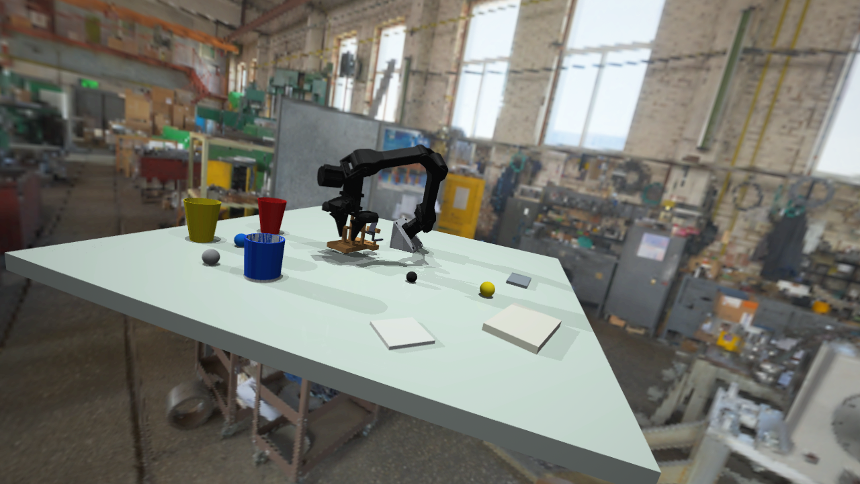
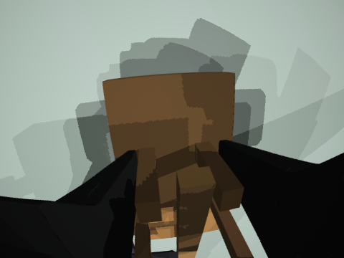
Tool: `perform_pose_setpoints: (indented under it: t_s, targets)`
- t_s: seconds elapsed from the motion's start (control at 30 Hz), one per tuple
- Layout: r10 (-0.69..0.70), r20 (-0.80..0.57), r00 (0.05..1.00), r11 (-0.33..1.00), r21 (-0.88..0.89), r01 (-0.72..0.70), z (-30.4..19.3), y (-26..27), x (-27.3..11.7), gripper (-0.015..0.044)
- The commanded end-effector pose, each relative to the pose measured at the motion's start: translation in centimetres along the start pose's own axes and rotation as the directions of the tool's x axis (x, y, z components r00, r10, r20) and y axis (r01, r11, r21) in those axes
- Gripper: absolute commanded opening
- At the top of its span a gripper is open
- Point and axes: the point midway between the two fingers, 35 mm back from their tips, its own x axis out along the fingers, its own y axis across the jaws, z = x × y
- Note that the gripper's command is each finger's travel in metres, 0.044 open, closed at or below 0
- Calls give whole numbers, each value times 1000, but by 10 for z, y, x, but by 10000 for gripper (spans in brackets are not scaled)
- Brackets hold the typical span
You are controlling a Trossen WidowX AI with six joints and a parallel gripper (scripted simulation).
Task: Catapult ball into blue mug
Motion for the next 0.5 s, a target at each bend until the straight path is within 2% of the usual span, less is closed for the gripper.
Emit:
perform_pose_setpoints:
  t_s: [0.0,0.47]
  targets:
    - [-6,6,1000,1000,-5,6,0,1,-14,0]
    - [-5,6,1000,1000,-4,5,2,1,7,0]
